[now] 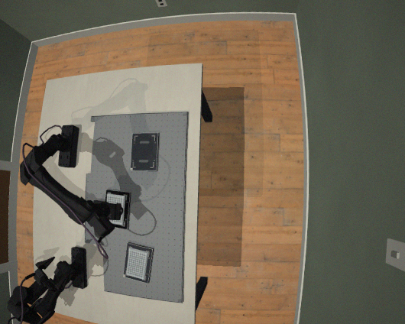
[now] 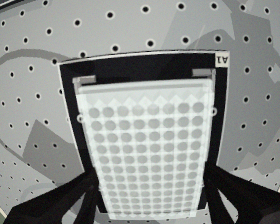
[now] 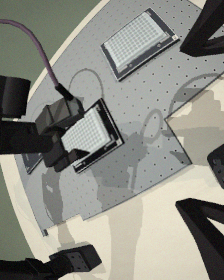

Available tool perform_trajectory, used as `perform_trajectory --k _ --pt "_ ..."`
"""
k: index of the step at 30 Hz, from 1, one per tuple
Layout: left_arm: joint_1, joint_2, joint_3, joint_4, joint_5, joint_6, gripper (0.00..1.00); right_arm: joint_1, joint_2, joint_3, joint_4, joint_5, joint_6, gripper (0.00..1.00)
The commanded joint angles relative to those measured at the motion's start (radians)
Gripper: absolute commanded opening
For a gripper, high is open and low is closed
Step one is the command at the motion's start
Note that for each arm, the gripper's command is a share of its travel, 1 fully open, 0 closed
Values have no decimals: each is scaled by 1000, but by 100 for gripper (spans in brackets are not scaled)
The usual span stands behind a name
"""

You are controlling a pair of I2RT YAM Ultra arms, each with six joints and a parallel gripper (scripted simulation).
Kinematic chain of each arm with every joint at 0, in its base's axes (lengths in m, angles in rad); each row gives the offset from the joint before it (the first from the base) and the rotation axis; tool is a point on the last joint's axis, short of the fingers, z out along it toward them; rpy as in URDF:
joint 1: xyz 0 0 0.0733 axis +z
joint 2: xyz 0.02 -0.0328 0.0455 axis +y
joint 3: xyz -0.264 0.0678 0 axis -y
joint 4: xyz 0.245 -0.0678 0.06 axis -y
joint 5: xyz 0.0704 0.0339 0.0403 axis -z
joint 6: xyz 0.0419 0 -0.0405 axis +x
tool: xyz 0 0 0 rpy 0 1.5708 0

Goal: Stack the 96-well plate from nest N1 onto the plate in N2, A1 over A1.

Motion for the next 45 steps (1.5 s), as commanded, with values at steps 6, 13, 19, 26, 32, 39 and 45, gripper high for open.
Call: perform_trajectory --k 6,13,19,26,32,39,45 --pt "1 -4 14 -7 0 0 78 -4 -8 16 -5 -1 -3 100" --pt "1 -4 14 -7 0 0 78 -4 -8 16 -5 -1 -3 100" --pt "0 -16 -18 43 0 5 78 -4 -8 16 -5 -1 -3 100" --pt "1 20 -53 91 3 10 78 -4 -8 16 -5 -1 -3 100" --pt "1 24 -60 75 2 8 78 -4 -8 16 -5 -1 -3 100" --pt "-3 5 -27 50 3 1 100 -4 -8 16 -5 -1 -3 100" --pt "-13 -23 -27 49 3 -11 100 -4 -8 16 -5 -1 -3 100"
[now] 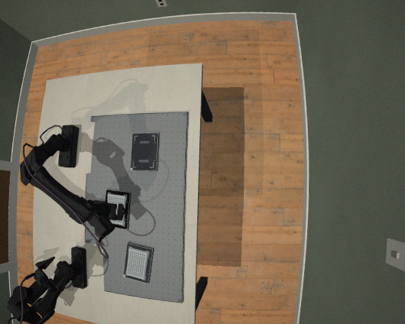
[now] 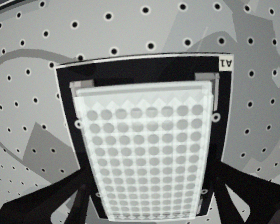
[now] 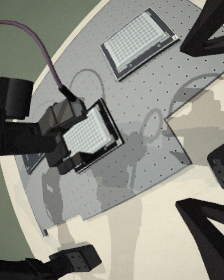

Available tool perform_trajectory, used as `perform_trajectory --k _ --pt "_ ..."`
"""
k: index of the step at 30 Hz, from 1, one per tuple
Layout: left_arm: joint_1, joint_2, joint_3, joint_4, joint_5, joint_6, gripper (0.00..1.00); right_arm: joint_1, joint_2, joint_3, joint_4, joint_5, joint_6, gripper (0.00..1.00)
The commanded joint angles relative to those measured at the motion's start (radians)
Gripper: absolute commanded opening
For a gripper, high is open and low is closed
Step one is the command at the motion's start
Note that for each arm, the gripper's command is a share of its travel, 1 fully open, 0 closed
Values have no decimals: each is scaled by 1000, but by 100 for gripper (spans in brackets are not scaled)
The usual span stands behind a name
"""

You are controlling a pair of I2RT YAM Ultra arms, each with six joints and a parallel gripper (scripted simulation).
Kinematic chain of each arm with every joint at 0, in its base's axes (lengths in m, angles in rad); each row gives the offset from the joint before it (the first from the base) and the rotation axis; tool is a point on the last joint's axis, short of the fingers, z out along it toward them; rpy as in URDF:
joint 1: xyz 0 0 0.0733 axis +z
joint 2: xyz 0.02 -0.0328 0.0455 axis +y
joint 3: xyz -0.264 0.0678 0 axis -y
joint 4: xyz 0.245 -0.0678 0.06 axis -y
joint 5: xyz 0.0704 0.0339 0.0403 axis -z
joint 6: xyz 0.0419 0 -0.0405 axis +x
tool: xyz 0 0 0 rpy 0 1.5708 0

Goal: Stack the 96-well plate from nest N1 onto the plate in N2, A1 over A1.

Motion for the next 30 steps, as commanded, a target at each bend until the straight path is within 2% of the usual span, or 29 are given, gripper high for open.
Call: perform_trajectory --k 1,20,27,30 --pt "-12 -30 0 7 4 -13 100 -4 -8 16 -5 -1 -3 100" --pt "-8 -62 76 -93 3 -7 100 -4 -8 16 -5 -1 -3 100" --pt "-13 -123 227 -287 1 -4 100 -4 -8 16 -5 -1 -3 100" --pt "-1 -113 298 -369 3 3 100 -4 -8 16 -5 -1 -3 100"
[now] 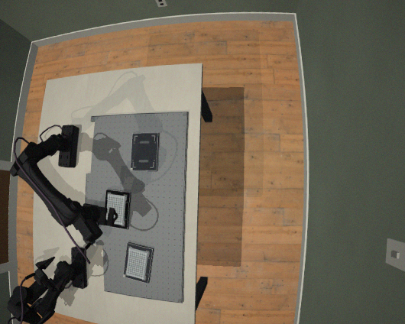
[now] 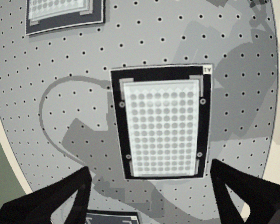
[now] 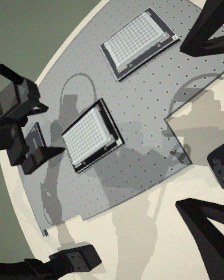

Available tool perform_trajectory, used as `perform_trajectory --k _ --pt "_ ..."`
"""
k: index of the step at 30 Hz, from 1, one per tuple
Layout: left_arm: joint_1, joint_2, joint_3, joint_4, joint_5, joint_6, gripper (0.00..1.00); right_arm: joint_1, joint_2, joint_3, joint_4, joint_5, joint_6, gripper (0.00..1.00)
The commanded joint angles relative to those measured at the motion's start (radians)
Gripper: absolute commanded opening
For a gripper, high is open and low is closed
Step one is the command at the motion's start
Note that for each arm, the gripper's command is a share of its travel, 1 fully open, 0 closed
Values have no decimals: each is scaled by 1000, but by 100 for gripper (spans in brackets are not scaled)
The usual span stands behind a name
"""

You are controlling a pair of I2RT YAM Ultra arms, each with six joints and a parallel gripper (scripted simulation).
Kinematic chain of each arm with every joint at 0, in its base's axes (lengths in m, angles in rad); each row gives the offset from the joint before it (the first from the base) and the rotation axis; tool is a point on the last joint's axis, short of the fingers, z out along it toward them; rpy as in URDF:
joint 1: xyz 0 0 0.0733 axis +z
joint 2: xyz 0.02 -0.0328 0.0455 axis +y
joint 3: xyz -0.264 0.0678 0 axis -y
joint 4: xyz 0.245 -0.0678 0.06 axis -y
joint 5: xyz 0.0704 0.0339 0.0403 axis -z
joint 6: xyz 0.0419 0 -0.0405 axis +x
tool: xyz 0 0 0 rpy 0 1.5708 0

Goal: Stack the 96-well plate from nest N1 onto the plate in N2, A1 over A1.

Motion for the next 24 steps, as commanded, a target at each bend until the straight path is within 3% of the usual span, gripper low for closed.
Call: perform_trajectory --k 1,12,18,20,24 --pt "13 -16 61 -135 4 11 100 -4 -8 16 -5 -1 -3 100" --pt "21 -13 36 -79 8 -13 100 -10 7 30 30 -2 -3 100" --pt "78 -179 -93 68 21 -74 100 -10 173 46 136 -1 0 100" --pt "78 -179 -93 68 21 -74 100 -10 173 46 136 -1 0 100" --pt "160 -380 -247 181 35 -123 100 -7 378 67 214 4 4 100"
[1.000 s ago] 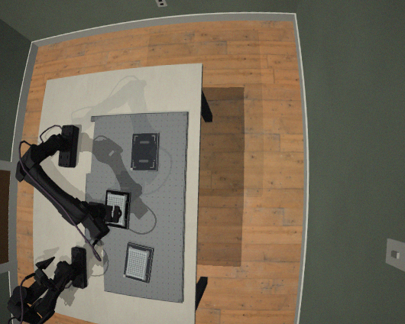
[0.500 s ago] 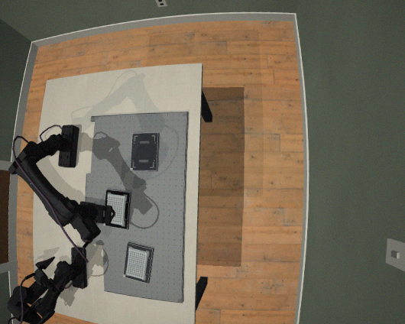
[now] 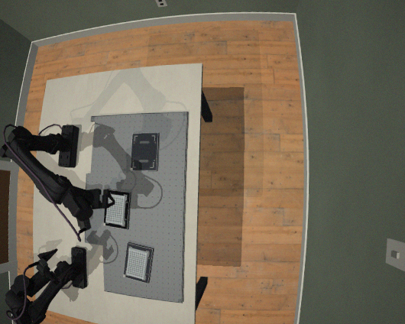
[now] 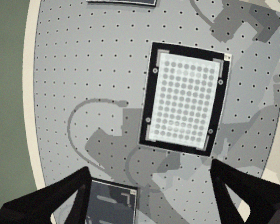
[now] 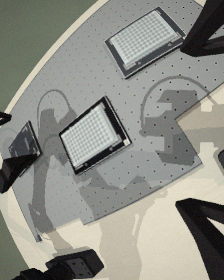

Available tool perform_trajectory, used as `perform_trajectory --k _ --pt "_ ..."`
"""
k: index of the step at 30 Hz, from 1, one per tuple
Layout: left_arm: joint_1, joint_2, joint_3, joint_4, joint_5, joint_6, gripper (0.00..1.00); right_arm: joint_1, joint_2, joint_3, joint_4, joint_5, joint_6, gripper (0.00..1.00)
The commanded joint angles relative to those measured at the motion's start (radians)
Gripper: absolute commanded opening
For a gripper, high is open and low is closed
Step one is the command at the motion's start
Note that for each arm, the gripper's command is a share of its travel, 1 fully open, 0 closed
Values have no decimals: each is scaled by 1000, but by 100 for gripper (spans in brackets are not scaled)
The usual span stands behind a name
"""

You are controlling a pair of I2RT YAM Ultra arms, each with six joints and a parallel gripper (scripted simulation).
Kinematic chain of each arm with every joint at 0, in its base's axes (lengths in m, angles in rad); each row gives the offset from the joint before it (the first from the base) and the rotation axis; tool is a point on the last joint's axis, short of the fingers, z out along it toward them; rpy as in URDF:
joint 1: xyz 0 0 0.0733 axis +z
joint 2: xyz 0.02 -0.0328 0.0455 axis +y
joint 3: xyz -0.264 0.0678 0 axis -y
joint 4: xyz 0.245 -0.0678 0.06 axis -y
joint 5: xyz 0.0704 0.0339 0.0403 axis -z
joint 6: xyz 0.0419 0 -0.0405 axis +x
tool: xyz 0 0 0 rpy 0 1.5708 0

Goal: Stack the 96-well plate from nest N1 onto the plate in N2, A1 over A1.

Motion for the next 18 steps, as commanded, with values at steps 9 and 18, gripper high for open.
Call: perform_trajectory --k 9,18 --pt "215 -427 -259 293 71 -145 100 -15 403 78 191 2 7 100" --pt "388 -634 -381 503 126 -280 100 -19 634 103 284 1 10 100"
